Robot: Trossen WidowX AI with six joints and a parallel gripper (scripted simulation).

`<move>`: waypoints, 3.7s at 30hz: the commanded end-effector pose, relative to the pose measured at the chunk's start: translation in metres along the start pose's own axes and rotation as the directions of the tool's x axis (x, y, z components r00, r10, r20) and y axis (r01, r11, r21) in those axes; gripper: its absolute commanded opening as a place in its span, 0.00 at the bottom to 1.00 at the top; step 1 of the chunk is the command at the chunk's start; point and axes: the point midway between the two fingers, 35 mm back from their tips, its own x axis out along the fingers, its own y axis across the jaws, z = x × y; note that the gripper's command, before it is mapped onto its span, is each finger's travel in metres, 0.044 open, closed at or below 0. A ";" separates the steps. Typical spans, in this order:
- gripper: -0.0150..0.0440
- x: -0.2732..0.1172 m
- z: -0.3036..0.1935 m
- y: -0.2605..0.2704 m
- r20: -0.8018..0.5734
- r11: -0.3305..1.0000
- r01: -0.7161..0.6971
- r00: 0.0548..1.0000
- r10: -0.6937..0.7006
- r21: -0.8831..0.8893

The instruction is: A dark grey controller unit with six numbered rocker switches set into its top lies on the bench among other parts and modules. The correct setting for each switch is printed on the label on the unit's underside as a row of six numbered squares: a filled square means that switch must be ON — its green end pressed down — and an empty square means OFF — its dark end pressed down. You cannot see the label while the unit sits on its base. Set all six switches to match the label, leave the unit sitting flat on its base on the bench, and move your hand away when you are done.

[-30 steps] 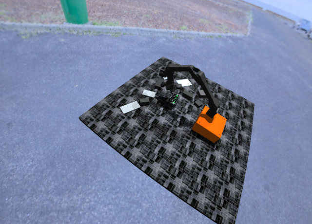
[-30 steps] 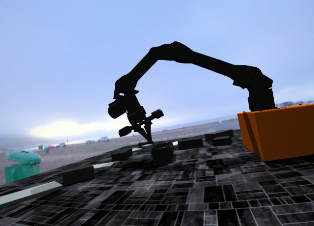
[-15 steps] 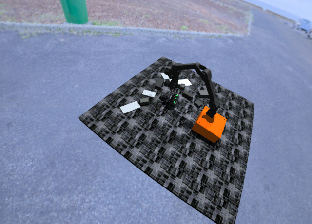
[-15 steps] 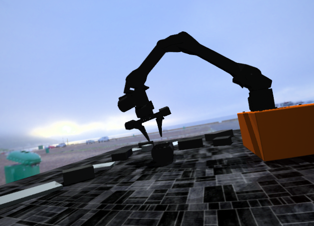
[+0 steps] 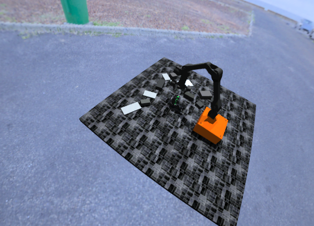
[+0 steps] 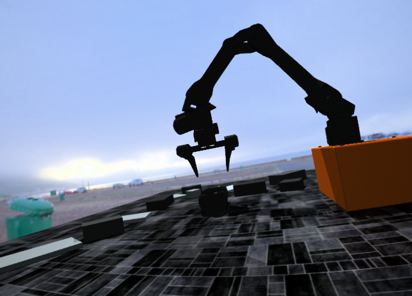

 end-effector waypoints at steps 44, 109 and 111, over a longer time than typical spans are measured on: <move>0.81 0.055 -0.010 0.001 0.019 1.000 0.020 1.000 -0.020 -0.002; 0.82 0.024 0.013 0.001 -0.045 1.000 0.020 0.999 -0.020 -0.002; 0.82 0.024 0.014 0.002 -0.048 1.000 0.020 0.999 -0.020 -0.002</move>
